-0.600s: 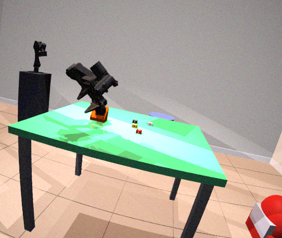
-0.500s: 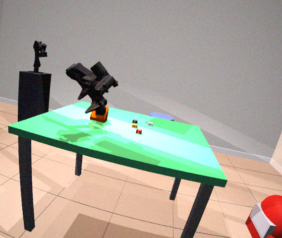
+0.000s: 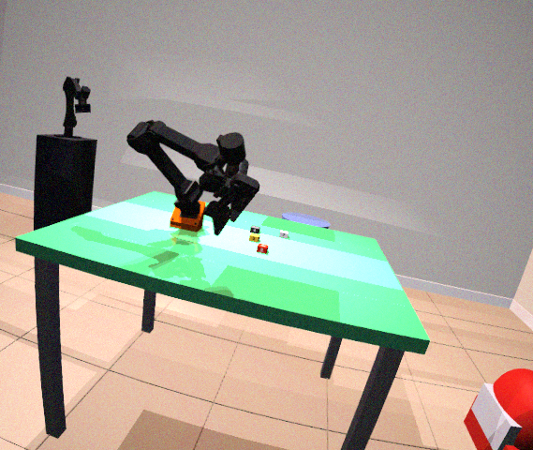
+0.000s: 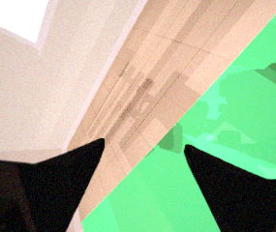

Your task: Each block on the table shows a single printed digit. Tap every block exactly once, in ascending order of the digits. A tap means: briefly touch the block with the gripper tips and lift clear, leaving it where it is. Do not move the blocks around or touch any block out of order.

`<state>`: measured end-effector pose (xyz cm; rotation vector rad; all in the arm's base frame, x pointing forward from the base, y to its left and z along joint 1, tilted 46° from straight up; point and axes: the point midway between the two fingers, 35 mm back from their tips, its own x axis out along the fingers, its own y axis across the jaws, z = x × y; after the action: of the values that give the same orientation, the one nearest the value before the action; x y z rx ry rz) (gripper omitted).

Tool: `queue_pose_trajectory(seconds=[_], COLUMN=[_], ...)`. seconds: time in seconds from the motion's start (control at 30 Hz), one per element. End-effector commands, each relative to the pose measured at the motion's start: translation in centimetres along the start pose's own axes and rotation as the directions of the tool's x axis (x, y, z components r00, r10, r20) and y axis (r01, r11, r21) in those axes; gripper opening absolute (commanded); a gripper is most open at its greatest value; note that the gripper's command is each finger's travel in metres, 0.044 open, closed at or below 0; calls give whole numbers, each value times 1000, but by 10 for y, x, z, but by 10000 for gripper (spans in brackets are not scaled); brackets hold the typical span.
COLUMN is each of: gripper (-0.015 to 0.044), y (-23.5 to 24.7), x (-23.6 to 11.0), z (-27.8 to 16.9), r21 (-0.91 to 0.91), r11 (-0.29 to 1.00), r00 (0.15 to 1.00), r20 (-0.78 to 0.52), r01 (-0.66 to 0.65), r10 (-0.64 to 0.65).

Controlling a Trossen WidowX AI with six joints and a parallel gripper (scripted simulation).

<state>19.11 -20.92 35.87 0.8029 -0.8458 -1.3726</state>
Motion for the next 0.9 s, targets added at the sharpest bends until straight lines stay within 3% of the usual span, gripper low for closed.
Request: queue_pose_trajectory(seconds=[0.0,0.23,0.47,0.67,0.87], gripper=[400,400,400,400,400], y=[0,-19,-50,-84,-118], x=[-19,-50,-91,-130,-168], z=[-76,-136,-181,-202,-205], r21=[-371,-652,-813,-826,-714], r11=[926,727,426,114,-209], r00=[973,906,816,741,689], r20=[-232,-412,-526,-548,-487], r01=[-73,-215,-398,-551,-668], r10=[-16,-102,-242,-389,-537])
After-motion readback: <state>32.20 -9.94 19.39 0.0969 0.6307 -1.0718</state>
